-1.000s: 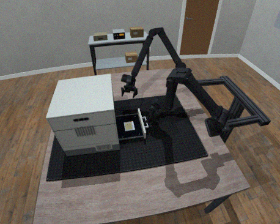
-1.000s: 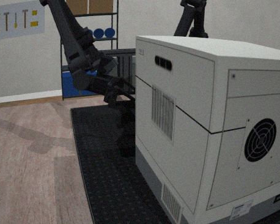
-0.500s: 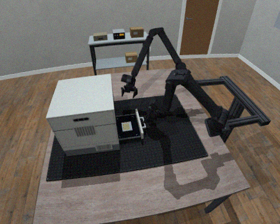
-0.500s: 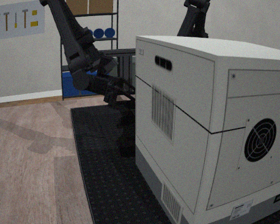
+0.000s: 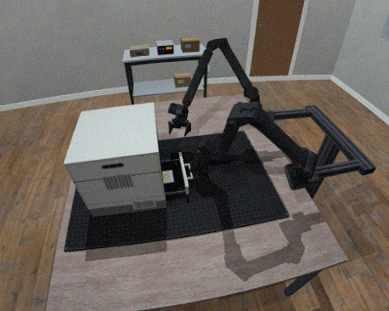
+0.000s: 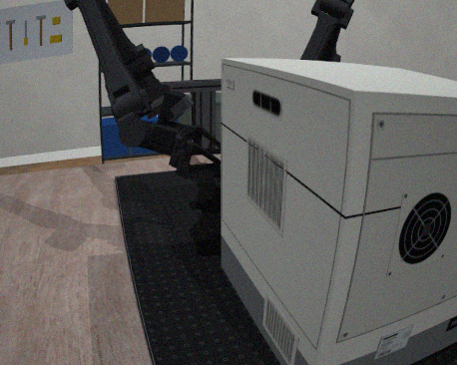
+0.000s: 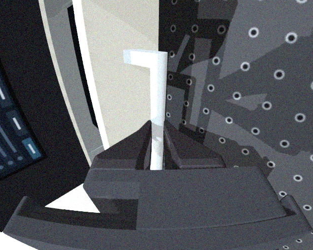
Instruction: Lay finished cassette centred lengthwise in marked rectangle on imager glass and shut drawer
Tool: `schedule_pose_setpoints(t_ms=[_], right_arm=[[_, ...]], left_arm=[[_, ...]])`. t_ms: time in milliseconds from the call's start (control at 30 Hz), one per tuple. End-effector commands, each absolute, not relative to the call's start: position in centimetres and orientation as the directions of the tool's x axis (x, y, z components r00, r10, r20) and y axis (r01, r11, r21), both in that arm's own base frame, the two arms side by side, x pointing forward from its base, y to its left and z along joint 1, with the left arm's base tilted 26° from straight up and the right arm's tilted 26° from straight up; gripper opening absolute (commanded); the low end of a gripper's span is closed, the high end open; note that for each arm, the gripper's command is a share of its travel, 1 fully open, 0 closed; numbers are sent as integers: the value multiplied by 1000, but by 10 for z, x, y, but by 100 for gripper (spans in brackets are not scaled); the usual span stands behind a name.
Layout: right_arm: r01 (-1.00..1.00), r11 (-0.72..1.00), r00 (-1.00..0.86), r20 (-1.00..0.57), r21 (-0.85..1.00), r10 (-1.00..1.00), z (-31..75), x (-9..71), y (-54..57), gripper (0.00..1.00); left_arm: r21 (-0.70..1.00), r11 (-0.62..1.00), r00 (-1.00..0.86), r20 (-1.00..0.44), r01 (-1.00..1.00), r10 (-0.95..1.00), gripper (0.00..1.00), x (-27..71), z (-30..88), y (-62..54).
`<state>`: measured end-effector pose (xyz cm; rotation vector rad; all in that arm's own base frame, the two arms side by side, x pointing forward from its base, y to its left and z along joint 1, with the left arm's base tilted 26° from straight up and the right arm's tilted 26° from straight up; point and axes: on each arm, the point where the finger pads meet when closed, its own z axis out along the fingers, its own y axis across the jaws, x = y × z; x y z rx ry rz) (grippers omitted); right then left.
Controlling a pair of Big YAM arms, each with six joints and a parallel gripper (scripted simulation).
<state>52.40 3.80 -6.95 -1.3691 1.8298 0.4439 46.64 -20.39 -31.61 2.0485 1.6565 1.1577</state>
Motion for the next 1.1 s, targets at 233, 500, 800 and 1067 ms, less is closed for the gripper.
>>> schedule_pose_setpoints(t_ms=[233, 500, 800, 1067], right_arm=[[-918, 343, -77, -762, -197, -643, -63, 530, 40, 100], [-918, 343, -77, -762, -197, -643, -63, 530, 40, 100], [-918, 343, -77, -762, -197, -643, -63, 530, 40, 100], [-918, 343, -77, -762, -197, -643, -63, 530, 40, 100]], left_arm=[[739, -257, -61, 373, 622, 926, 4, 576, -268, -218], [742, -257, -61, 372, 619, 926, 4, 596, -266, -217], [674, -301, -15, 421, 674, 907, 4, 601, -301, -207], [637, -323, 12, 442, 700, 897, 4, 600, -318, -204]])
